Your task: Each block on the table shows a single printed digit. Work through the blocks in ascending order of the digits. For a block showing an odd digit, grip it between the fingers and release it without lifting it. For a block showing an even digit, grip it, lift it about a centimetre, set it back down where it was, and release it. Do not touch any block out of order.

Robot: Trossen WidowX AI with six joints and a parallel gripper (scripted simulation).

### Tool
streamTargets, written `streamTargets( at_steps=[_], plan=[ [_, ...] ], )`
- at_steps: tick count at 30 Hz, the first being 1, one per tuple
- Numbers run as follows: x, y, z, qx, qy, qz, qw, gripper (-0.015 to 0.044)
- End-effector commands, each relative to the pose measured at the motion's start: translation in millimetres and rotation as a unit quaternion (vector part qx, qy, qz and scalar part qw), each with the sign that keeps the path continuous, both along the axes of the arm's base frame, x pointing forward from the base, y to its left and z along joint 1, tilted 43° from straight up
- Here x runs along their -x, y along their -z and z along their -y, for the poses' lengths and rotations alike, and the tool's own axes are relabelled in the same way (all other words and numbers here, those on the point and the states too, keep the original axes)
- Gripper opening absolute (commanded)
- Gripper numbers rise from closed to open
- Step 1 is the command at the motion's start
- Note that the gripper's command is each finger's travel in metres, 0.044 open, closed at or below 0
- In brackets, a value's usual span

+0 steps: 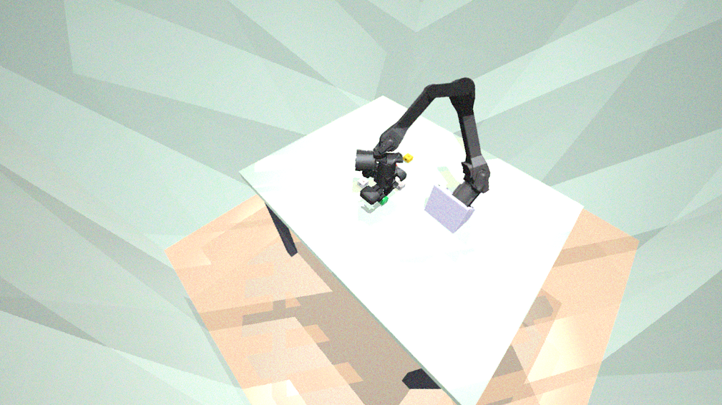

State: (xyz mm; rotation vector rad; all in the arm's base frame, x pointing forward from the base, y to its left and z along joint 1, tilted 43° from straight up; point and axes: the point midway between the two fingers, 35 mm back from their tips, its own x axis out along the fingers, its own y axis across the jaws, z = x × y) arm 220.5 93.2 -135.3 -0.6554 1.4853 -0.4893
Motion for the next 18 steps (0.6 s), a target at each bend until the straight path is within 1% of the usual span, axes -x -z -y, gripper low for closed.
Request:
streamTargets(
  at_steps=[1,8,18],
  plan=[
    [0.1,3.0,2.1,-0.002,0.002,0.000,1.000,0.0120],
    [-0.2,10.8,9.4,-0.001,0.002,0.000,1.000,0.0120],
    [-0.2,11.0,9.5,-0.001,0.002,0.000,1.000,0.0120]
  ],
)
